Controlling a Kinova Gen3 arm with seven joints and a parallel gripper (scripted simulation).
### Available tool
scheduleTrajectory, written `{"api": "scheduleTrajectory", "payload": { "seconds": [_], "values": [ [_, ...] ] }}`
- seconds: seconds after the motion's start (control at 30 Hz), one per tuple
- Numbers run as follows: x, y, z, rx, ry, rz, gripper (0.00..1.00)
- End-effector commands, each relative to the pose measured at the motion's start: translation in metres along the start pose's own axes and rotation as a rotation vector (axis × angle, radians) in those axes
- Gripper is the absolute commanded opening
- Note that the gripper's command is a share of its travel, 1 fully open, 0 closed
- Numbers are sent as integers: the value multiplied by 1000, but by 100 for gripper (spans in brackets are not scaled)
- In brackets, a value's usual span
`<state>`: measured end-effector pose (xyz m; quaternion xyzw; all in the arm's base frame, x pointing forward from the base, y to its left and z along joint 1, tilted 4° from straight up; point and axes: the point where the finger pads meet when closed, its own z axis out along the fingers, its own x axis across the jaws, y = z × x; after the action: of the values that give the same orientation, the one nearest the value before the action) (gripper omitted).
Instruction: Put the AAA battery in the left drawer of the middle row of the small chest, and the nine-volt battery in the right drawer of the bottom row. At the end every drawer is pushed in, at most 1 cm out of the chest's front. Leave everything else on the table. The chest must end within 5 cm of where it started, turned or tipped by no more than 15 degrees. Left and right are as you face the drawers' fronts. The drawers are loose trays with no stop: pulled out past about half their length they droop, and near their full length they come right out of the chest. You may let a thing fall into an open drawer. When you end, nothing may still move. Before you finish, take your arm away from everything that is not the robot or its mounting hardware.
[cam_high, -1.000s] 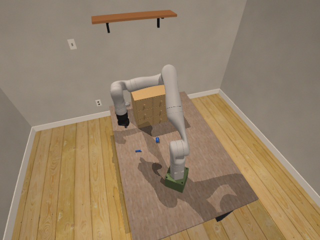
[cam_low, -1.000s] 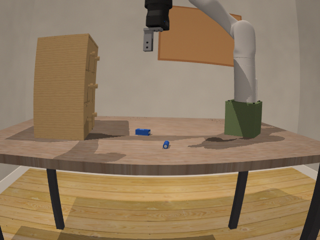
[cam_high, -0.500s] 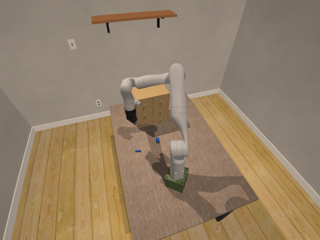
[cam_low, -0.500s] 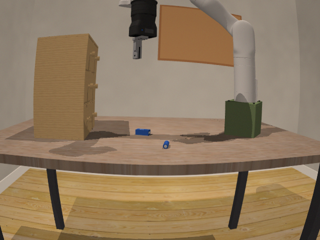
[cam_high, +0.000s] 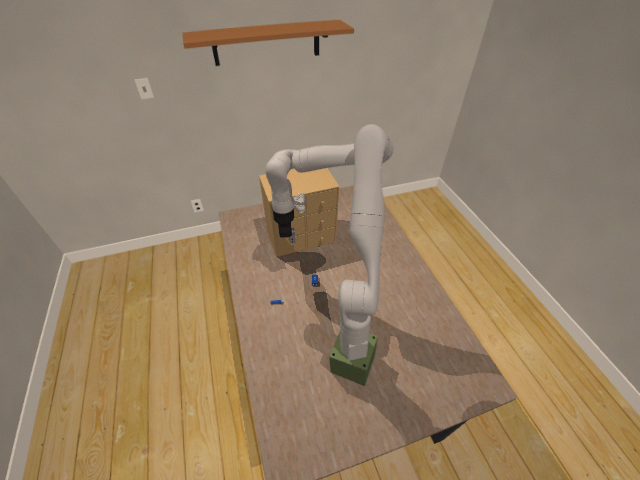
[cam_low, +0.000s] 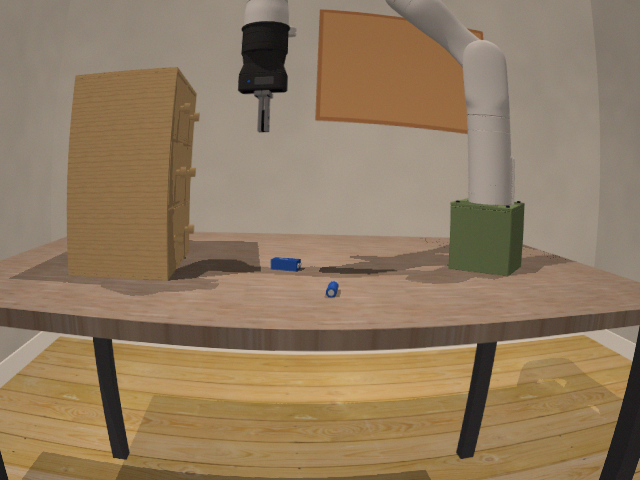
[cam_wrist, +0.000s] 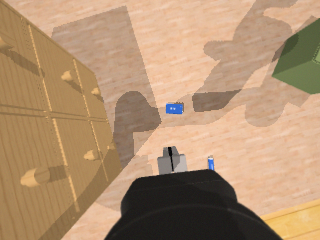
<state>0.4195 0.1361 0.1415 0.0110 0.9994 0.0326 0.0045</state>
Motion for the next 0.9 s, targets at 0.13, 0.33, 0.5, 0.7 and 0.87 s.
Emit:
{"api": "scheduleTrajectory", "payload": {
  "seconds": [0.13, 0.33, 0.5, 0.7, 0.87],
  "values": [
    [-12, -54, 2, 2, -16, 356, 0],
    [-14, -78, 5, 0, -18, 559, 0],
    [-15, -105, 8, -3, -21, 790, 0],
    [-14, -131, 12, -6, -24, 1024, 0],
    [-14, -142, 13, -8, -25, 1120, 0]
  ]
}}
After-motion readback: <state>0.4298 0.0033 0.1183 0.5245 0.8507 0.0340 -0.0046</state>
